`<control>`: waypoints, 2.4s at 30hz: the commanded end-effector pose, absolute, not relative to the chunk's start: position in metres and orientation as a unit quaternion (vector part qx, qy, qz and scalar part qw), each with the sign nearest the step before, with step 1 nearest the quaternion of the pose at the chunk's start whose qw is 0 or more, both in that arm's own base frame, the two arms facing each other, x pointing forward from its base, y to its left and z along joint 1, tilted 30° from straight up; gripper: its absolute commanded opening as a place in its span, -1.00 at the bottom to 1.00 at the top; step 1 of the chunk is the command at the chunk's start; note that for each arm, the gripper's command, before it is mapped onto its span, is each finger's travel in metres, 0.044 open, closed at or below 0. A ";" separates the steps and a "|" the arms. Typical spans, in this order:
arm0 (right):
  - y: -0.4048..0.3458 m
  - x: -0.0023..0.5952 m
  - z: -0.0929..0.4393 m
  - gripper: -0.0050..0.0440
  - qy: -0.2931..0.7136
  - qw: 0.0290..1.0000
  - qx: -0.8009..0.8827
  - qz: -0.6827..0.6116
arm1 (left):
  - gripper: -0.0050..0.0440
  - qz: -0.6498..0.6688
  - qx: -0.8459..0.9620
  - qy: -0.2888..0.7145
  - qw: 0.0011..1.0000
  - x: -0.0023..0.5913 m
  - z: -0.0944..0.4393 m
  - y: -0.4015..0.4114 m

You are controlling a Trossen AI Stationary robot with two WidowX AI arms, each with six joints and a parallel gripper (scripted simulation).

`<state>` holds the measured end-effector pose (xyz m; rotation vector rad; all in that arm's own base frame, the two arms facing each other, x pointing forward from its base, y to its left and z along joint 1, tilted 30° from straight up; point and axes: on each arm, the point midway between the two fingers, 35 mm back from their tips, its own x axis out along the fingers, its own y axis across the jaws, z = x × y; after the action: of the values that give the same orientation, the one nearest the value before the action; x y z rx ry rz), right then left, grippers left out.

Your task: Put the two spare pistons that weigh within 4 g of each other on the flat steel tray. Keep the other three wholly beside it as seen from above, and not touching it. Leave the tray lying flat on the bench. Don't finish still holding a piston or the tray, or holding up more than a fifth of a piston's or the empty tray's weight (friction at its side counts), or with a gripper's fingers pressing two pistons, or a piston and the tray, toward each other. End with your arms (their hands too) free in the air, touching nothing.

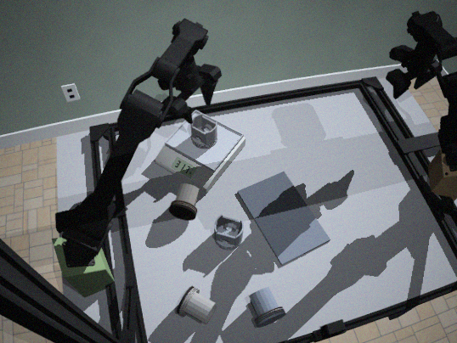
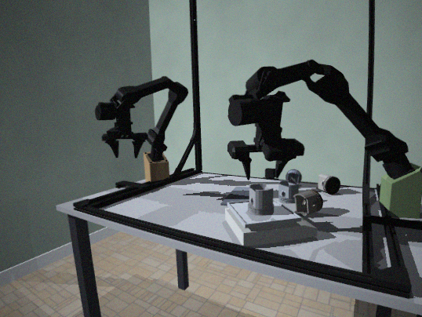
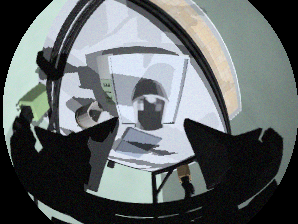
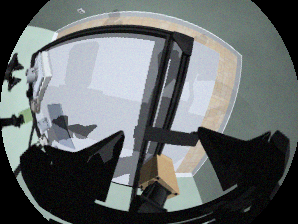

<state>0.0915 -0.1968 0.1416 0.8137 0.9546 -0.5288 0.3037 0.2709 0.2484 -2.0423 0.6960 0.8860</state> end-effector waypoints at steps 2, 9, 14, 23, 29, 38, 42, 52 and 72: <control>-0.197 0.092 0.142 1.00 0.441 0.778 0.376 -0.243 | 0.75 0.349 -0.806 0.276 0.391 0.307 0.243 0.269; -0.197 0.092 0.142 1.00 0.441 0.778 0.376 -0.243 | 0.75 0.348 -0.806 0.277 0.391 0.312 0.235 0.268; -0.197 0.092 0.142 1.00 0.441 0.778 0.376 -0.243 | 0.75 0.348 -0.806 0.277 0.391 0.317 0.228 0.267; -0.197 0.092 0.142 1.00 0.441 0.778 0.376 -0.243 | 0.75 0.348 -0.806 0.277 0.391 0.324 0.219 0.265; -0.197 0.092 0.142 1.00 0.441 0.778 0.376 -0.243 | 0.75 0.348 -0.806 0.277 0.391 0.330 0.212 0.263; -0.197 0.092 0.142 1.00 0.441 0.778 0.376 -0.243 | 0.75 0.348 -0.806 0.277 0.391 0.337 0.203 0.261; -0.197 0.092 0.142 1.00 0.441 0.778 0.376 -0.243 | 0.75 0.348 -0.806 0.277 0.391 0.341 0.197 0.260; -0.197 0.092 0.142 1.00 0.441 0.778 0.376 -0.243 | 0.75 0.349 -0.805 0.277 0.391 0.349 0.187 0.258; -0.197 0.092 0.142 1.00 0.441 0.778 0.376 -0.243 | -0.15 0.349 -0.805 0.277 0.391 0.349 0.187 0.258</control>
<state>0.0915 -0.1968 0.1416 0.8137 0.9546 -0.5287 0.3489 0.2576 0.1892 -2.0435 0.7022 0.8775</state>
